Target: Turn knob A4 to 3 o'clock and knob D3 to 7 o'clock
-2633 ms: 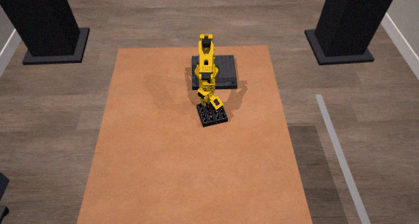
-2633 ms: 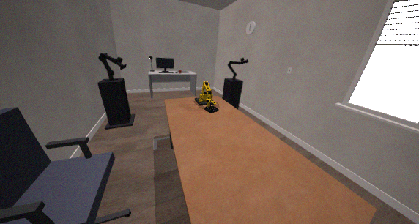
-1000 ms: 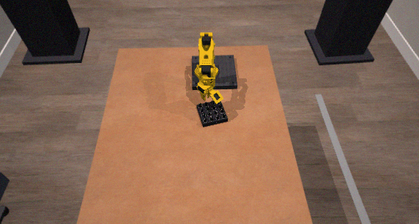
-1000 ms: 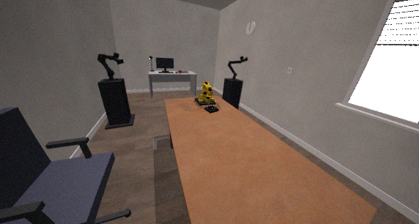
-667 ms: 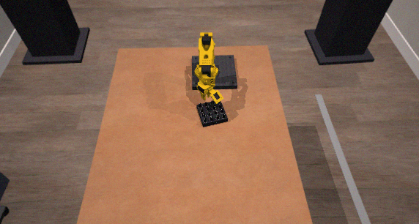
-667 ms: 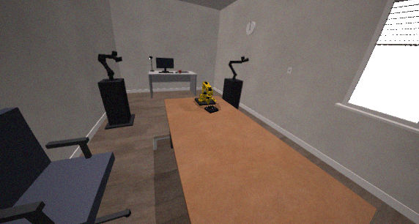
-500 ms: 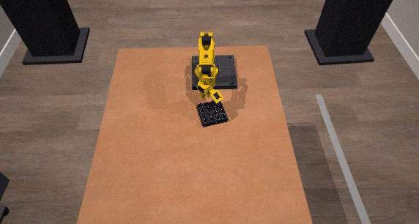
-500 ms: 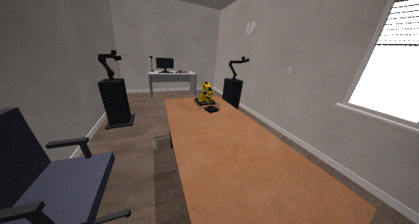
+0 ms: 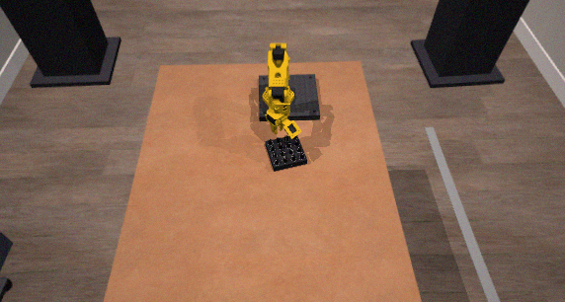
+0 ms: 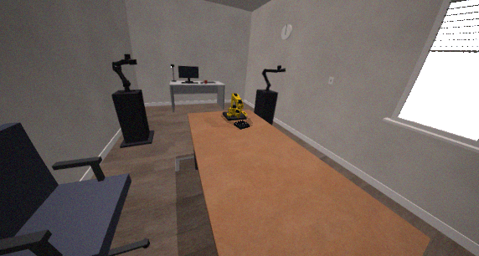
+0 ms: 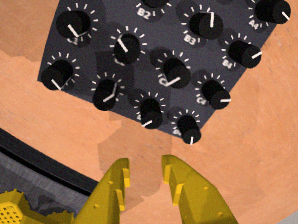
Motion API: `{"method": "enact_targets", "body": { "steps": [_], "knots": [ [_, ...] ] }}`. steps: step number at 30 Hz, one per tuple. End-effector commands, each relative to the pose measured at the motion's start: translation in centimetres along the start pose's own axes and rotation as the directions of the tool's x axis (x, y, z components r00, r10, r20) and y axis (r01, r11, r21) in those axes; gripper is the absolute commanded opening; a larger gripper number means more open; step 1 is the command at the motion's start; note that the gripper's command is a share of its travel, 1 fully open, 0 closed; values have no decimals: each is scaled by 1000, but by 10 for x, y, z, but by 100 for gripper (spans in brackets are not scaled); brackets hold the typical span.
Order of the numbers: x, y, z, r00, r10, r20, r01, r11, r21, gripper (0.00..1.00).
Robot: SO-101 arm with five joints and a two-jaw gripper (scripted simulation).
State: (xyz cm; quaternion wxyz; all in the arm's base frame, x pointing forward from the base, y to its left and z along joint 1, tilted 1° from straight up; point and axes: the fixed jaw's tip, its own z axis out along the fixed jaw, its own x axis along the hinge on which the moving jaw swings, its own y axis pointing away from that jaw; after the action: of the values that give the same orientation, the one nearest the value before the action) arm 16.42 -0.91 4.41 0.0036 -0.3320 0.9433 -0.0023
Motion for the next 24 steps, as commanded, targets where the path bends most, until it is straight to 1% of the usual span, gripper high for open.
{"method": "enact_targets", "body": {
  "steps": [1, 5, 8, 13, 16, 18, 21, 24],
  "knots": [
    [-1, 1, -2, 1000, -11, 5, 11, 1000, 3, 8],
    [0, 1, -3, 1000, -1, 5, 1, 1000, 3, 8],
    [1, -2, -4, 999, 36, 5, -36, 999, 3, 9],
    [8, -14, -7, 983, 182, 6, -182, 983, 4, 12],
    [15, -25, -11, 948, 317, 6, -317, 948, 5, 15],
    [15, -25, -11, 948, 317, 6, -317, 948, 5, 15],
    [26, -38, -16, 881, 474, 7, -474, 881, 5, 18],
    [40, -51, -21, 774, 633, 8, -633, 774, 6, 22]
  ]
}}
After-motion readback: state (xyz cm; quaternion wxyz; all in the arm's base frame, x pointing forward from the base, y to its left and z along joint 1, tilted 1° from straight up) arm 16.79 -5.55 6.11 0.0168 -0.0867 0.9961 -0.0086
